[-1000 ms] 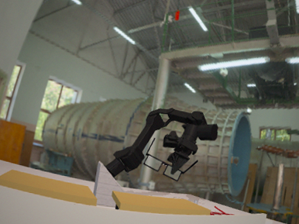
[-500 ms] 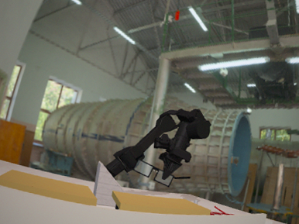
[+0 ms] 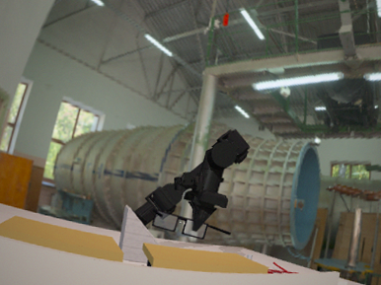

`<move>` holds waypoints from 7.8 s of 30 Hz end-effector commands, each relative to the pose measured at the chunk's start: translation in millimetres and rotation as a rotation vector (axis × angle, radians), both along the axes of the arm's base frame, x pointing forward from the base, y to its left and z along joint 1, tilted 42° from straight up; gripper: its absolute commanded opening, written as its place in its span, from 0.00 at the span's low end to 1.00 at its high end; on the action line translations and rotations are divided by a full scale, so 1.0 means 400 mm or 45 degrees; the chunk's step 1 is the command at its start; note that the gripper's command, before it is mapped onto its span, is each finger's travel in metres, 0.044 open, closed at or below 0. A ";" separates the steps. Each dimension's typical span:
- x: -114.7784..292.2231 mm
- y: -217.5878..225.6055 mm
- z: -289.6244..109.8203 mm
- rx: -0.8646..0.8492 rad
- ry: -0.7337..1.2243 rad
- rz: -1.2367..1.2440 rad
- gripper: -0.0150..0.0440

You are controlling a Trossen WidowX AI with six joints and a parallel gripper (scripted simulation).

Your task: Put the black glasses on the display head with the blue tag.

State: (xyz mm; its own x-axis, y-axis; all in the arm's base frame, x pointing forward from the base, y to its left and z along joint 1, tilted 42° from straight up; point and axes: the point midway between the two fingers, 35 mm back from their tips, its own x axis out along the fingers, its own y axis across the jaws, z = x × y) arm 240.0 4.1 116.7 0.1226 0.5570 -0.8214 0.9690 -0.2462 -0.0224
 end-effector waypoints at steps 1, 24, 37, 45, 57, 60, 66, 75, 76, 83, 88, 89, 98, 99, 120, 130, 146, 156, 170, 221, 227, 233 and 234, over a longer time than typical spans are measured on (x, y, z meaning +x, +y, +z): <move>0.007 -0.032 -0.034 0.096 -0.044 0.024 0.25; 0.018 -0.019 -0.073 0.126 -0.071 0.031 0.25; 0.023 0.000 -0.095 0.125 -0.071 0.031 0.25; 0.025 0.009 -0.108 0.143 -0.076 0.031 0.25; 0.028 0.021 -0.129 0.144 -0.076 0.031 0.25; 0.029 0.025 -0.134 0.144 -0.076 0.031 0.25; 0.031 0.032 -0.143 0.145 -0.076 0.031 0.25; 0.033 0.039 -0.153 0.145 -0.076 0.031 0.25; 0.033 0.039 -0.153 0.145 -0.076 0.031 0.25; 0.047 0.036 -0.153 0.145 -0.077 0.031 0.25; 0.065 0.033 -0.153 0.145 -0.077 0.031 0.25; 0.068 0.032 -0.153 0.145 -0.077 0.031 0.25; 0.097 0.026 -0.153 0.144 -0.078 0.031 0.25; 0.101 0.025 -0.153 0.144 -0.078 0.031 0.25; 0.175 0.008 -0.151 0.144 -0.080 0.031 0.25; 0.210 0.000 -0.150 0.144 -0.081 0.031 0.25; 0.267 -0.012 -0.149 0.143 -0.083 0.031 0.25; 0.302 -0.020 -0.148 0.132 -0.081 0.031 0.25; 0.351 -0.030 -0.146 0.126 -0.081 0.031 0.25; 0.419 -0.041 -0.149 0.126 -0.083 0.031 0.25; 0.419 -0.041 -0.149 0.126 -0.083 0.031 0.25; 0.419 -0.041 -0.149 0.126 -0.083 0.031 0.25; 0.419 -0.041 -0.149 0.126 -0.083 0.031 0.25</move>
